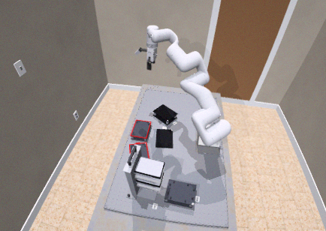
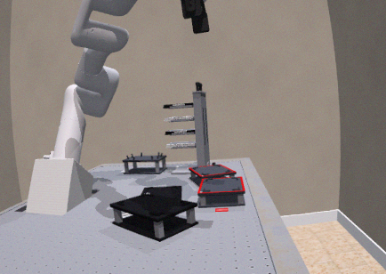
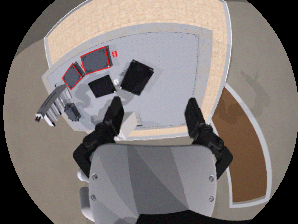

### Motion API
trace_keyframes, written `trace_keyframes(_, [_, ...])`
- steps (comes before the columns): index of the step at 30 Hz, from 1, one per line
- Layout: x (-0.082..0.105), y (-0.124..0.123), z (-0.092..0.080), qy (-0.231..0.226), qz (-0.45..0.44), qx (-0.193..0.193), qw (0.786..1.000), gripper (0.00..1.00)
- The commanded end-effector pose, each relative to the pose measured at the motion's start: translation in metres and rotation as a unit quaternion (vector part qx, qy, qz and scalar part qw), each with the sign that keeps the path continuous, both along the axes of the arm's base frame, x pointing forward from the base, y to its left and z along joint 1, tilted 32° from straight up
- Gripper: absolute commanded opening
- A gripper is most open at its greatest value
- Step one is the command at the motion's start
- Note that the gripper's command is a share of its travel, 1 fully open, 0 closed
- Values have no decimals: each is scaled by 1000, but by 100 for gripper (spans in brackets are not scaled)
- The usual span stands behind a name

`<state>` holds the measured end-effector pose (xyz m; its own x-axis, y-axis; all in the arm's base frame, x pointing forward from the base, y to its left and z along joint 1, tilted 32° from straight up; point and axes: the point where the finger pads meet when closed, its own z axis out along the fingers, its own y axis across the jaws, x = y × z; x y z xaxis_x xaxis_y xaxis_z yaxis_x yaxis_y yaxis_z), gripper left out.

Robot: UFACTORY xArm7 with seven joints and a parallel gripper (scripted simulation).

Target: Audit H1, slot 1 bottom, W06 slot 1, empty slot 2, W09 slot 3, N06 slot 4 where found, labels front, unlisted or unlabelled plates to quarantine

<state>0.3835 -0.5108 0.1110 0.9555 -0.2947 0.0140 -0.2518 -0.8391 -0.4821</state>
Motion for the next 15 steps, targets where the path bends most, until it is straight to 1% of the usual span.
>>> trace_keyframes(1, [4, 3, 6, 20, 15, 33, 999, 100])
trace_keyframes(2, [-3, 20, 7, 17, 13, 29, 999, 100])
trace_keyframes(14, [24, 40, 27, 18, 13, 30, 999, 100])
trace_keyframes(15, [24, 40, 27, 18, 13, 30, 999, 100])
